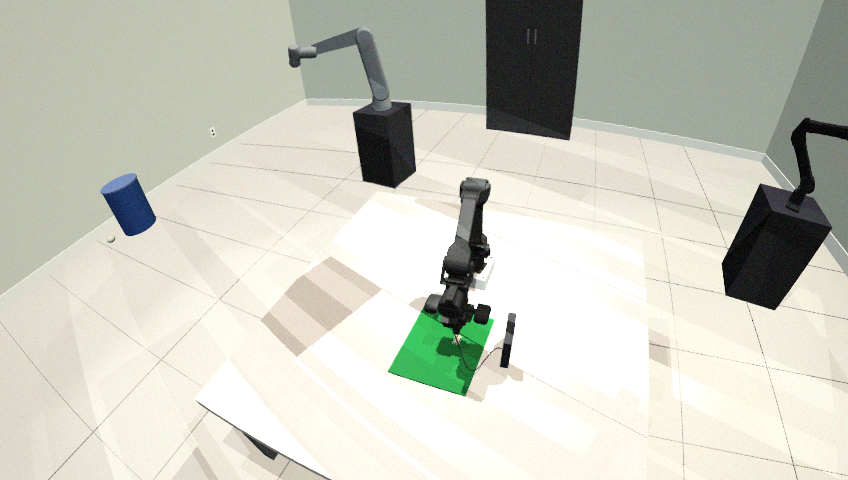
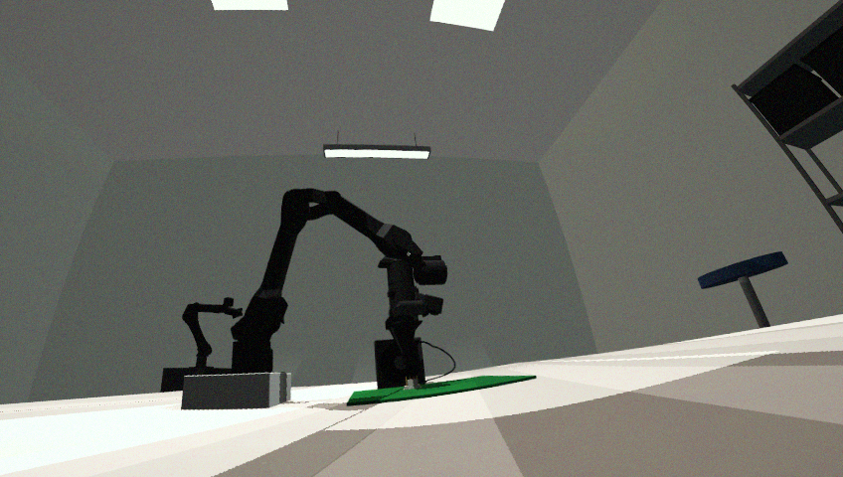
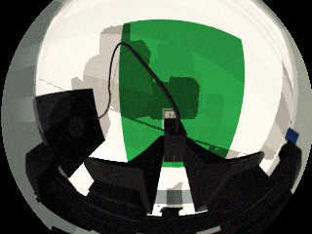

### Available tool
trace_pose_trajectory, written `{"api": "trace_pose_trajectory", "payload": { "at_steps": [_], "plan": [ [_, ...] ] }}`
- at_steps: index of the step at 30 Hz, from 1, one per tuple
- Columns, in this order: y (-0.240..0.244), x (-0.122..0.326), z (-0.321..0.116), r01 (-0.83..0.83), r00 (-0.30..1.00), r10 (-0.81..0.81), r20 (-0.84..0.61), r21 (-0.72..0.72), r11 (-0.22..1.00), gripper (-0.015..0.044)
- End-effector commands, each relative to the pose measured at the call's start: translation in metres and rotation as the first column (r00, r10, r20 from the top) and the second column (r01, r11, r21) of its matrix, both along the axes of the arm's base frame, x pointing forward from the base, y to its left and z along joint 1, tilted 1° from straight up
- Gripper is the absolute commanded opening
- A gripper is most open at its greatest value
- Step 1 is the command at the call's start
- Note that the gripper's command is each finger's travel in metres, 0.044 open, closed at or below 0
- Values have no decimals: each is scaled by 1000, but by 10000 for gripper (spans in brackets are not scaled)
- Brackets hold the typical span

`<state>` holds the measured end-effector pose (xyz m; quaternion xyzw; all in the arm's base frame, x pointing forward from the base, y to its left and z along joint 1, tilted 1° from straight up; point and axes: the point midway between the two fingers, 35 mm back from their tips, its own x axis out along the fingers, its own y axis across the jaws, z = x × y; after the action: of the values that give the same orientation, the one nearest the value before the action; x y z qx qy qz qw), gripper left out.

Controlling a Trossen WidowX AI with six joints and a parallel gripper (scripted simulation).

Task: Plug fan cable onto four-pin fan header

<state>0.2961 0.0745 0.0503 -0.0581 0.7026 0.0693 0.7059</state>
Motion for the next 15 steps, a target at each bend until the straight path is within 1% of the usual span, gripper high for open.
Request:
{"api": "trace_pose_trajectory", "payload": {
  "at_steps": [1, 7, 11, 15],
  "plan": [
    [0, -2, 1, 4, 1000, -4, 2, 1, 1000, 0],
    [-1, -2, 1, 4, 1000, -4, 2, 1, 1000, 0],
    [0, -2, -18, 4, 1000, -4, 2, 1, 1000, 0],
    [0, -2, -21, 4, 1000, -4, 2, 1, 1000, 0]
  ]
}}
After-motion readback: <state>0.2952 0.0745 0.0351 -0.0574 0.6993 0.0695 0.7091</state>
